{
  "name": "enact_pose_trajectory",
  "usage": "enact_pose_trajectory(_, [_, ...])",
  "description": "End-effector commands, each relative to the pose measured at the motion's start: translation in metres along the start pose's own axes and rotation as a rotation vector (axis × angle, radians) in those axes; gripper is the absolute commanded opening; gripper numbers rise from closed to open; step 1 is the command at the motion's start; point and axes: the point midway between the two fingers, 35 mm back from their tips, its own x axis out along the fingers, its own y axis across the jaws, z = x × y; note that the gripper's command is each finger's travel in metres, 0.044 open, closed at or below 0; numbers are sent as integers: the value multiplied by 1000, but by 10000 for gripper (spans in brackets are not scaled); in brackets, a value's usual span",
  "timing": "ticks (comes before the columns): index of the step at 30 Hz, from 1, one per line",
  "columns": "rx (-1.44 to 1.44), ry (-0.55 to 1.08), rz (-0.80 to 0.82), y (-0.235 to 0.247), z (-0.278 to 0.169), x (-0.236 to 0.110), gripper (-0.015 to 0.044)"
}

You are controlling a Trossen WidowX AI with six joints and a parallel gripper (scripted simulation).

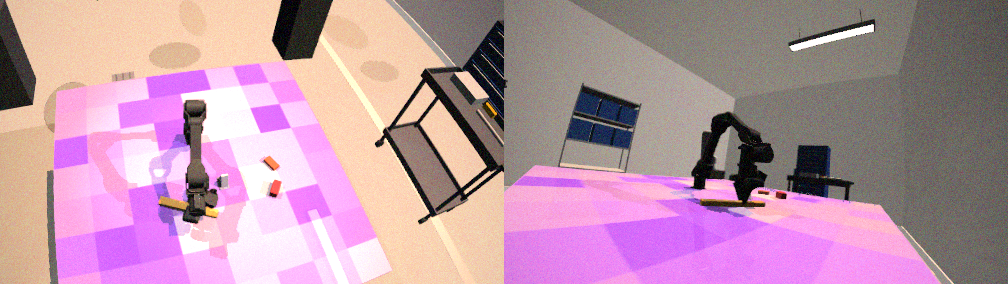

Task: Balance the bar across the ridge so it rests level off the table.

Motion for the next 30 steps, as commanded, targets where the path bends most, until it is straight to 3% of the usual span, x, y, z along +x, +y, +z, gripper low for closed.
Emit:
enact_pose_trajectory(1, [0,0,0,0,0,0,124])
enact_pose_trajectory(3, [0,0,0,0,0,0,111])
enact_pose_trajectory(8, [0,0,0,-2,0,-9,0])
enact_pose_trajectory(30, [-1,3,1,-6,1,-66,0])
